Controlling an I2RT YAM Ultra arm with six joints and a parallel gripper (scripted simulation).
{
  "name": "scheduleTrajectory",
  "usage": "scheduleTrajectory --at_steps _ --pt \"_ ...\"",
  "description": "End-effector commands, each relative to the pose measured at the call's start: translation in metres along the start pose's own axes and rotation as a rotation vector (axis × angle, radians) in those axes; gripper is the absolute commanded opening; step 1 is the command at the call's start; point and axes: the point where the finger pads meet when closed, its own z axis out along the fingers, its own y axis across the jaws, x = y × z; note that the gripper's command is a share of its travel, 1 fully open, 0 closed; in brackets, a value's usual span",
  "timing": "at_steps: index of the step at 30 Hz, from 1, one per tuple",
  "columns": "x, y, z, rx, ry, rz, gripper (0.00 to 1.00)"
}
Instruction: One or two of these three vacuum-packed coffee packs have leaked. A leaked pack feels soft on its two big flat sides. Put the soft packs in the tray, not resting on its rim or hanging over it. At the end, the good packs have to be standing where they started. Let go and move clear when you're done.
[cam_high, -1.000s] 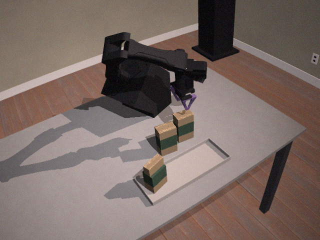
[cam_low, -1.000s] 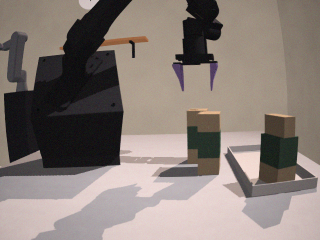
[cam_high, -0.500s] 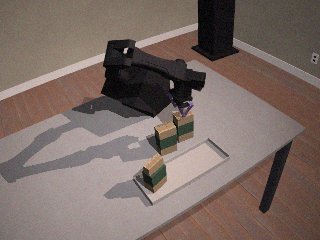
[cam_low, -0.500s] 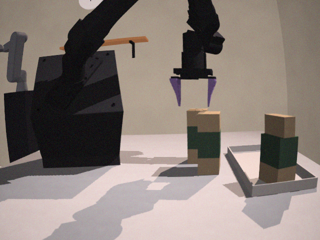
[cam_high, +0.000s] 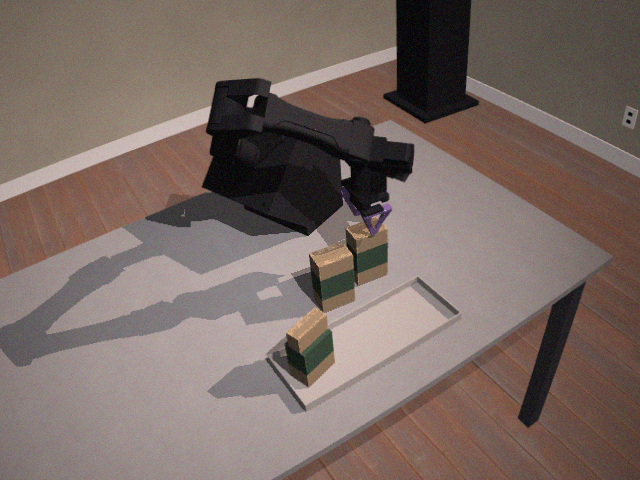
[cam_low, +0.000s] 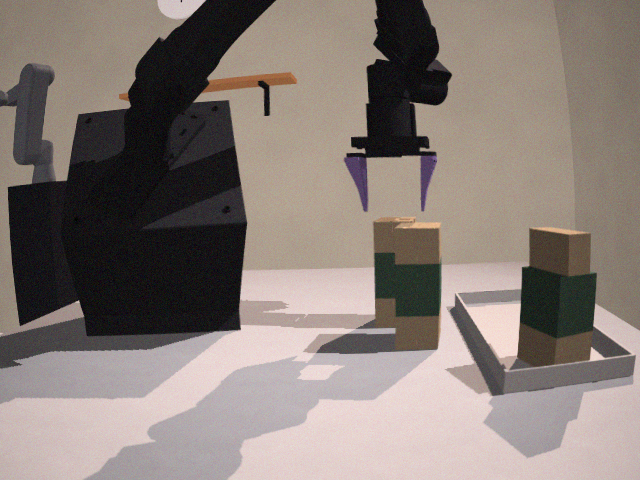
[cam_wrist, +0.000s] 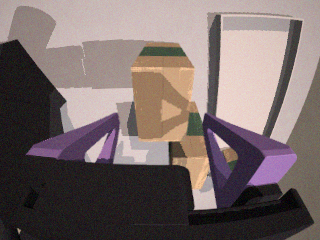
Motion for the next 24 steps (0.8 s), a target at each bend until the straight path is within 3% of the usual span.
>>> scheduleTrajectory --at_steps 1,24 --pt "-0.0085 -0.0076 -0.0091 0.033 -0.029 0.009 0.79" --pt "-0.0119 -0.0078 -0.0072 0.029 -0.025 0.005 0.79"
